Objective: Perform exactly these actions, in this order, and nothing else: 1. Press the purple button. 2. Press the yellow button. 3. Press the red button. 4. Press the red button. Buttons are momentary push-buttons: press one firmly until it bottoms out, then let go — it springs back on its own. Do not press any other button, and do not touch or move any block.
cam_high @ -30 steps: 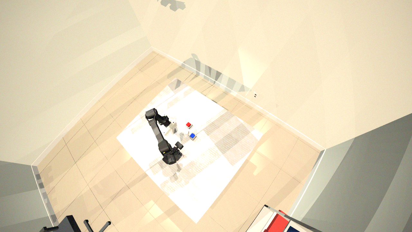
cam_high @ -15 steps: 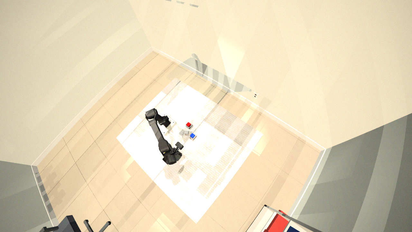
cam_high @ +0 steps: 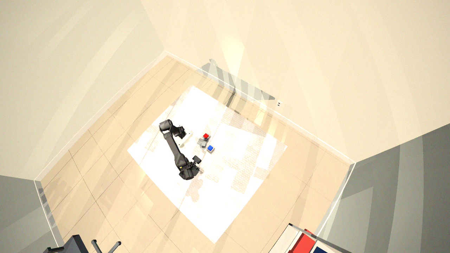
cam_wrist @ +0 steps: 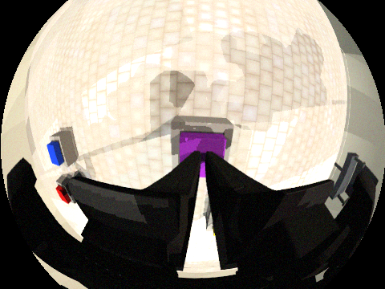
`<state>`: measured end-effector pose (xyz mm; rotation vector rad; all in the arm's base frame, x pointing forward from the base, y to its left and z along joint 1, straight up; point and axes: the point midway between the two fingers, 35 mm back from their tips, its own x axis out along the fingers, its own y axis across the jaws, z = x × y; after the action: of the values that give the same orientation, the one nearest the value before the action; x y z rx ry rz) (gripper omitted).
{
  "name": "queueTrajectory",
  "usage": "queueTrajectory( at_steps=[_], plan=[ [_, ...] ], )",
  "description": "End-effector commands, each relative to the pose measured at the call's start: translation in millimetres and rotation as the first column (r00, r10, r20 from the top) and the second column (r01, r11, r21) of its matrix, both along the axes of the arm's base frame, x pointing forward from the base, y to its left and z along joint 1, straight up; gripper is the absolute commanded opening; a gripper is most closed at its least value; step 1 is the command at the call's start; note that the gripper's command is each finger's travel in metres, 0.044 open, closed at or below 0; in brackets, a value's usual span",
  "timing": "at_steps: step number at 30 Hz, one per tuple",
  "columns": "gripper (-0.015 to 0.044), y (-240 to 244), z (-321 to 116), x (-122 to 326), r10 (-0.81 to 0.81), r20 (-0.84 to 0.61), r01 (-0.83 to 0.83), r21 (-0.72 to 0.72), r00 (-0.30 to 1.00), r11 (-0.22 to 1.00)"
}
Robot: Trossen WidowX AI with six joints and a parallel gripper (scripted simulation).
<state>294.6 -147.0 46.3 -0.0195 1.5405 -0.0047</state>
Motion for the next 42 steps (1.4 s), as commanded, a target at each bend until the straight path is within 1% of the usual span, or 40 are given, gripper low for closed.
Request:
queueTrajectory(
  at_steps=[1,22,26,31,36,40,42],
  plan=[
    [0.002,0,-8,-2,0.005,-0.008,-0.005,-0.002,1.0,1.0],
    [0.002,0,-9,-2,0.005,-0.008,-0.005,-0.002,1.0,1.0],
    [0.002,1,22,-3,0.004,-0.008,-0.004,-0.001,1.0,1.0],
    [0.002,1,27,-3,0.005,-0.008,-0.005,-0.002,1.0,1.0],
    [0.002,1,84,-4,0.005,-0.008,-0.005,-0.002,1.0,1.0],
    [0.002,2,86,-4,0.005,-0.008,-0.005,-0.002,1.0,1.0],
    [0.002,-4,86,-13,0.005,-0.009,-0.005,-0.002,1.0,1.0]
  ],
)
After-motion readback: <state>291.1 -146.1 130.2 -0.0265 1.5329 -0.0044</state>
